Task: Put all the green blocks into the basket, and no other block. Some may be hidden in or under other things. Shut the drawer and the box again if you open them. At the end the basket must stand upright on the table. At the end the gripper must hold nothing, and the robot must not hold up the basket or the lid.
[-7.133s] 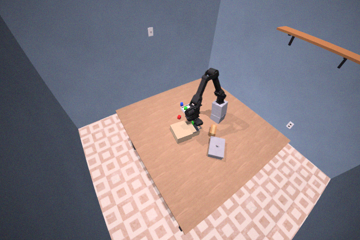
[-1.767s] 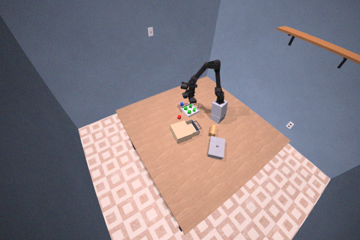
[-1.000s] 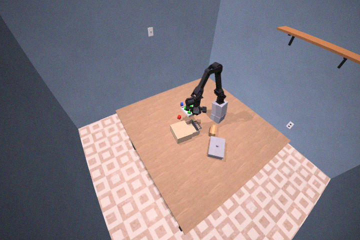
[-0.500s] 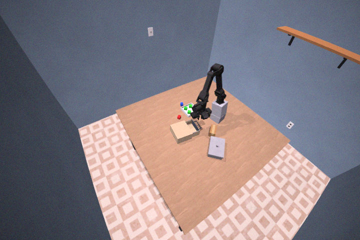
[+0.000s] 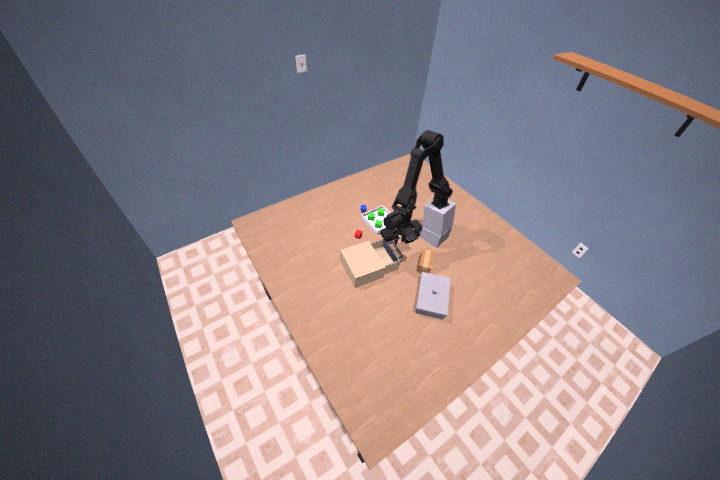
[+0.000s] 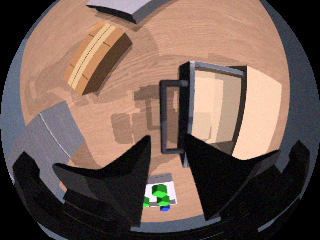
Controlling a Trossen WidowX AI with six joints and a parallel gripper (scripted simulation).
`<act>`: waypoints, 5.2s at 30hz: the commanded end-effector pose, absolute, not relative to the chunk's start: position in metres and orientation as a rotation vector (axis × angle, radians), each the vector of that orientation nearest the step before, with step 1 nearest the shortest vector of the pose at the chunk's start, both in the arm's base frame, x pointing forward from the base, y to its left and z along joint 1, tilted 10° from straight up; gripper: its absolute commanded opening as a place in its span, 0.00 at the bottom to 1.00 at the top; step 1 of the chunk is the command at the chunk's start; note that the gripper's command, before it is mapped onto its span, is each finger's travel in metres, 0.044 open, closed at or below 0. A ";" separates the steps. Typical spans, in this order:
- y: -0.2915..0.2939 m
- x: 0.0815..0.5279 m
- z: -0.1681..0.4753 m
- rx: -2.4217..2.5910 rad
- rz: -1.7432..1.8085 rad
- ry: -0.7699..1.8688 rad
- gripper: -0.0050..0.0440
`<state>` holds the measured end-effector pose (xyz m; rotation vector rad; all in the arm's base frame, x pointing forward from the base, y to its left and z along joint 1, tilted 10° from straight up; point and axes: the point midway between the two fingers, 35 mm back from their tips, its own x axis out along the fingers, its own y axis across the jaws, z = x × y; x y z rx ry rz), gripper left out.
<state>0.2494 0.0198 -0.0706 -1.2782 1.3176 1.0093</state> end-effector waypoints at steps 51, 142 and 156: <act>0.007 0.247 -0.137 -1.278 1.019 1.333 0.10; -0.001 0.339 -0.132 -1.449 0.773 1.061 0.10; -0.001 0.339 -0.132 -1.449 0.773 1.061 0.10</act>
